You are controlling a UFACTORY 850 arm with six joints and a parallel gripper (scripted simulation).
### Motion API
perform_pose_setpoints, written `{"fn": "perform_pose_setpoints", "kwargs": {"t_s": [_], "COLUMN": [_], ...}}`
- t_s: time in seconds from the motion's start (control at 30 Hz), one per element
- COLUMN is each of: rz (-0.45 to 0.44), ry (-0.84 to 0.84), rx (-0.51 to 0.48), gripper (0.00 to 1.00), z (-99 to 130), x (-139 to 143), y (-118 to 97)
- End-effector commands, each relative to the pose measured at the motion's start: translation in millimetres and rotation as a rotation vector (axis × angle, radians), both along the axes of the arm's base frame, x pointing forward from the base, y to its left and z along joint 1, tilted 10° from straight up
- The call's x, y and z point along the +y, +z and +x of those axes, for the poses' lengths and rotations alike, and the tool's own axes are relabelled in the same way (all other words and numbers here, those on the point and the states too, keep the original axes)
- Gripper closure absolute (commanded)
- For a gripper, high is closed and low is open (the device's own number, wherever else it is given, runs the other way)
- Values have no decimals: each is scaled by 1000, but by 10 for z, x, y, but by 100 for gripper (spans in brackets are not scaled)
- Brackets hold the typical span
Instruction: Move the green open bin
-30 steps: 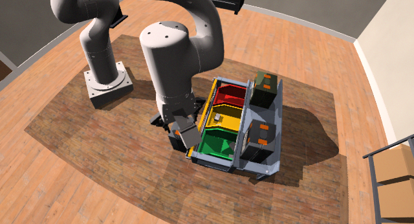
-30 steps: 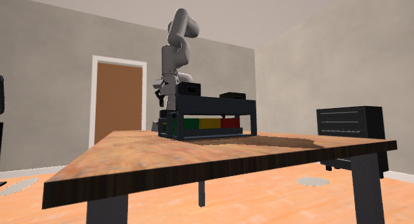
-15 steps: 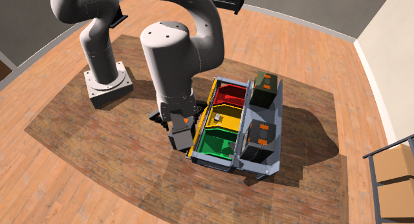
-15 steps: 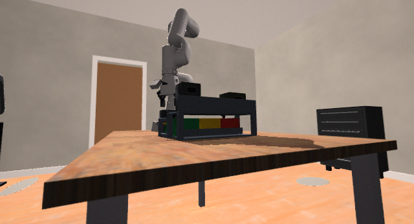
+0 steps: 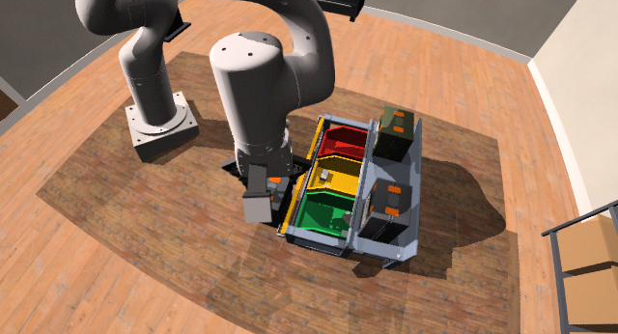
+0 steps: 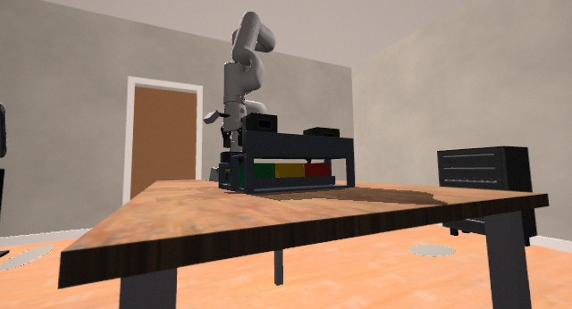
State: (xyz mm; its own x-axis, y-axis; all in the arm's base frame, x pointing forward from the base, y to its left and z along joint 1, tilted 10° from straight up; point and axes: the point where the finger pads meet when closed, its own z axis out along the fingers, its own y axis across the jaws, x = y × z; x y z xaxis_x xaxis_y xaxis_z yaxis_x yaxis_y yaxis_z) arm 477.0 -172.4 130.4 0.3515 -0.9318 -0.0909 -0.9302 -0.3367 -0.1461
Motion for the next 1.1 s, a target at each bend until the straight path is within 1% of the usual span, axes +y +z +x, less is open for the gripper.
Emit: {"fn": "perform_pose_setpoints", "kwargs": {"t_s": [0.0,0.13,0.53,0.7,1.07], "rz": [5,27,27,34,34], "ry": [-51,-256,-256,-321,-321], "rx": [5,34,34,43,43], "gripper": [0,0,0,0,0], "z": [7,7,7,7,7], "x": [-4,-4,-4,-4,-4], "y": [7,8,8,7,7]}}
